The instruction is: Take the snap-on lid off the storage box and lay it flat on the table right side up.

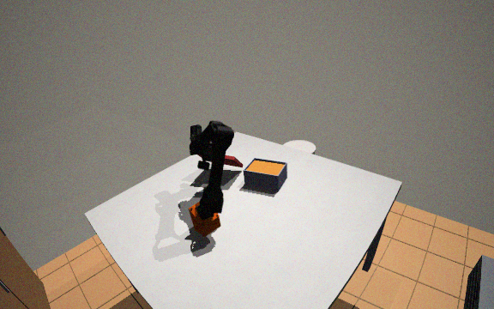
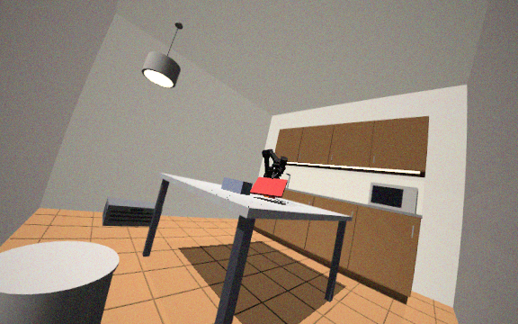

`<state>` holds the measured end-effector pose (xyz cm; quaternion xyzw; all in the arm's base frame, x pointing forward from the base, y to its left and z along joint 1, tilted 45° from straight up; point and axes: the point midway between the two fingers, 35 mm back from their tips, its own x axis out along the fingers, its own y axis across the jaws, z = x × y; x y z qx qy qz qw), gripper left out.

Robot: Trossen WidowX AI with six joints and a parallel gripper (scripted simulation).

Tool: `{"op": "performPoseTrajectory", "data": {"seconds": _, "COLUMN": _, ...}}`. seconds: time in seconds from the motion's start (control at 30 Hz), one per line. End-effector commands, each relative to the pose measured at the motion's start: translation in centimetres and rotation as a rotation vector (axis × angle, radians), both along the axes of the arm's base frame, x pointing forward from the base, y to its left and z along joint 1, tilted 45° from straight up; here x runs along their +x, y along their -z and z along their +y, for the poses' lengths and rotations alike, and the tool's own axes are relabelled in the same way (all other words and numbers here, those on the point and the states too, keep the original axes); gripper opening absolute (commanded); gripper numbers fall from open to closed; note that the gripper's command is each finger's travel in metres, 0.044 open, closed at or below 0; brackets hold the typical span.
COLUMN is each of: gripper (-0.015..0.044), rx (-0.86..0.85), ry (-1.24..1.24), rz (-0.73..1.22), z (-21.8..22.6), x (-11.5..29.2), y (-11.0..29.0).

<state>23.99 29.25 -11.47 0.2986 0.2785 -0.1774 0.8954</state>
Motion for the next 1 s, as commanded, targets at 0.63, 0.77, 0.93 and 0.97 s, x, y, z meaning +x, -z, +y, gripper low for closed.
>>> {"op": "performPoseTrajectory", "data": {"seconds": 0.63, "gripper": 0.0, "rx": 0.004, "ry": -0.003, "rz": 0.001, "z": -1.1, "x": 0.3, "y": 1.3}}
{"op": "performPoseTrajectory", "data": {"seconds": 0.77, "gripper": 0.0, "rx": 0.004, "ry": -0.003, "rz": 0.001, "z": -1.4, "x": 0.3, "y": 1.6}}
{"op": "performPoseTrajectory", "data": {"seconds": 0.93, "gripper": 0.0, "rx": 0.003, "ry": -0.003, "rz": 0.001, "z": -1.6, "x": 0.4, "y": 1.9}}
{"op": "performPoseTrajectory", "data": {"seconds": 0.97, "gripper": 0.0, "rx": 0.003, "ry": -0.003, "rz": 0.001, "z": -1.7, "x": 0.4, "y": 1.9}}
